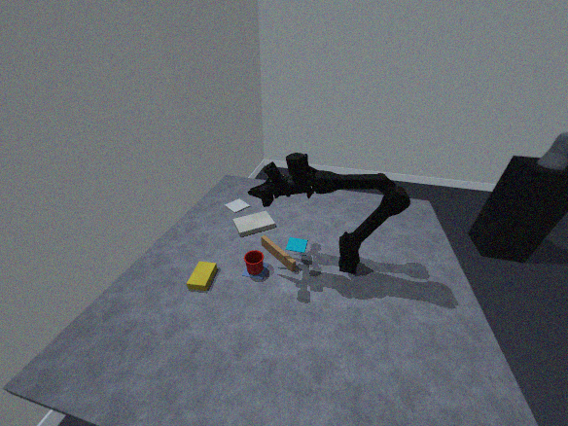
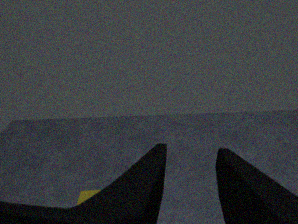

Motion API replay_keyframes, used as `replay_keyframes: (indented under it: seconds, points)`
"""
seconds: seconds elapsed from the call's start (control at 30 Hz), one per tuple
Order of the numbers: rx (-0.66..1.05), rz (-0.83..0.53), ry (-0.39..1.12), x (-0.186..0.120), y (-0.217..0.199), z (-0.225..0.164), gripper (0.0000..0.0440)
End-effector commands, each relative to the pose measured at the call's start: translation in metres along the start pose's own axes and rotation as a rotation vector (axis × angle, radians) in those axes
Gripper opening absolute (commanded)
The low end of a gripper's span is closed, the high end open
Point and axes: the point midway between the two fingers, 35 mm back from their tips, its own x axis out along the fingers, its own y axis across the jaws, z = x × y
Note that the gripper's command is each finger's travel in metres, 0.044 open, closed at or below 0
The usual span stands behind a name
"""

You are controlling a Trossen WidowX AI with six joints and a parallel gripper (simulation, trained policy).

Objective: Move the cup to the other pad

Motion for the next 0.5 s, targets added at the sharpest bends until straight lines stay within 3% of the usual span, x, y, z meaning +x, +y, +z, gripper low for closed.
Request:
replay_keyframes:
  seconds: [0.0,0.47]
  points:
    - [0.040,-0.002,0.043,0.006,0.004,0.001,0.0114]
    - [0.183,-0.008,0.208,0.020,0.020,-0.003,0.0121]
